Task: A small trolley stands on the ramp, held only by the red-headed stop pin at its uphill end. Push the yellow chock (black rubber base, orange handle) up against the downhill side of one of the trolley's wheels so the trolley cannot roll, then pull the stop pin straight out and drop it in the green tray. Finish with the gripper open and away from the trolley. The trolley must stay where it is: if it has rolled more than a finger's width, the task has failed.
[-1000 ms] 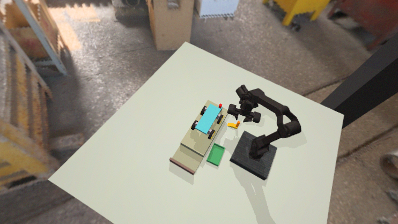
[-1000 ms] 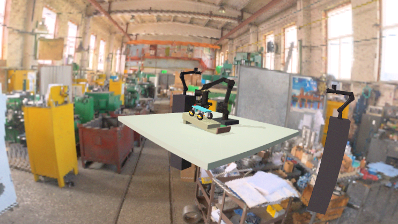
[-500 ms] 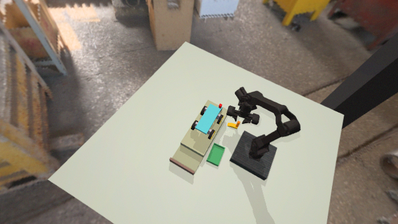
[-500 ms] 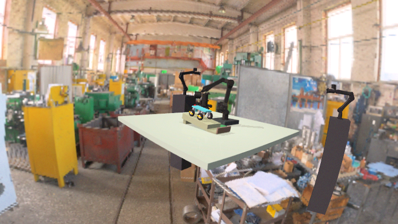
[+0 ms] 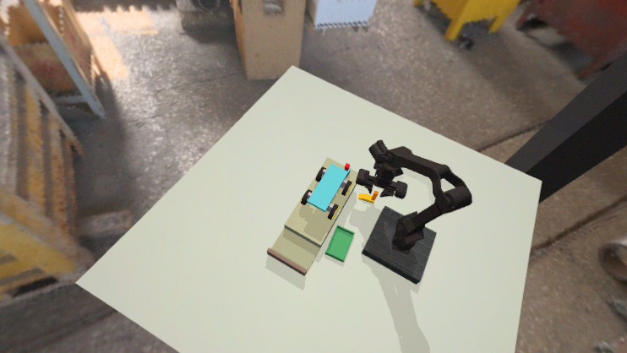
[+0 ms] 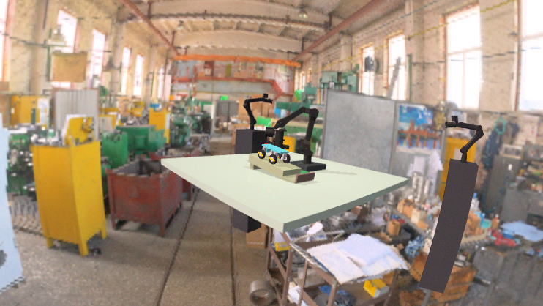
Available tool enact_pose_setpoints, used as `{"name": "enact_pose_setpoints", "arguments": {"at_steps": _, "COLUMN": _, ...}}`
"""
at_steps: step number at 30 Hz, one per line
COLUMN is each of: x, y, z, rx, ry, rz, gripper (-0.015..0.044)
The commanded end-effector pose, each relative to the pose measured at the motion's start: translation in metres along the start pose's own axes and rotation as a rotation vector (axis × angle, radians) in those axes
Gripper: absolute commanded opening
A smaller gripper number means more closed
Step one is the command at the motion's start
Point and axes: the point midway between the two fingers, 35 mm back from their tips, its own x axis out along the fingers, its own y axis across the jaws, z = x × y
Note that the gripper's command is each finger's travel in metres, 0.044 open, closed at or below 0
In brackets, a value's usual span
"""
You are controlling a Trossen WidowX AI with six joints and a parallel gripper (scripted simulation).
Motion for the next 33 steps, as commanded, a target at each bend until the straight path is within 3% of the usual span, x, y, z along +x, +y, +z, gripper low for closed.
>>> {"name": "enact_pose_setpoints", "arguments": {"at_steps": 1, "x": 0.007, "y": 0.0, "z": -0.001, "rx": -0.003, "ry": 0.005, "rz": 0.001, "gripper": 0.019}}
{"name": "enact_pose_setpoints", "arguments": {"at_steps": 13, "x": 0.022, "y": 0.0, "z": -0.001, "rx": -0.003, "ry": 0.005, "rz": 0.001, "gripper": 0.019}}
{"name": "enact_pose_setpoints", "arguments": {"at_steps": 18, "x": 0.019, "y": 0.0, "z": -0.001, "rx": 0.0, "ry": 0.003, "rz": -0.002, "gripper": 0.0059}}
{"name": "enact_pose_setpoints", "arguments": {"at_steps": 26, "x": 0.018, "y": 0.0, "z": -0.001, "rx": 0.0, "ry": 0.003, "rz": -0.002, "gripper": 0.0}}
{"name": "enact_pose_setpoints", "arguments": {"at_steps": 33, "x": -0.006, "y": -0.003, "z": -0.003, "rx": -0.003, "ry": 0.005, "rz": 0.001, "gripper": 0.0}}
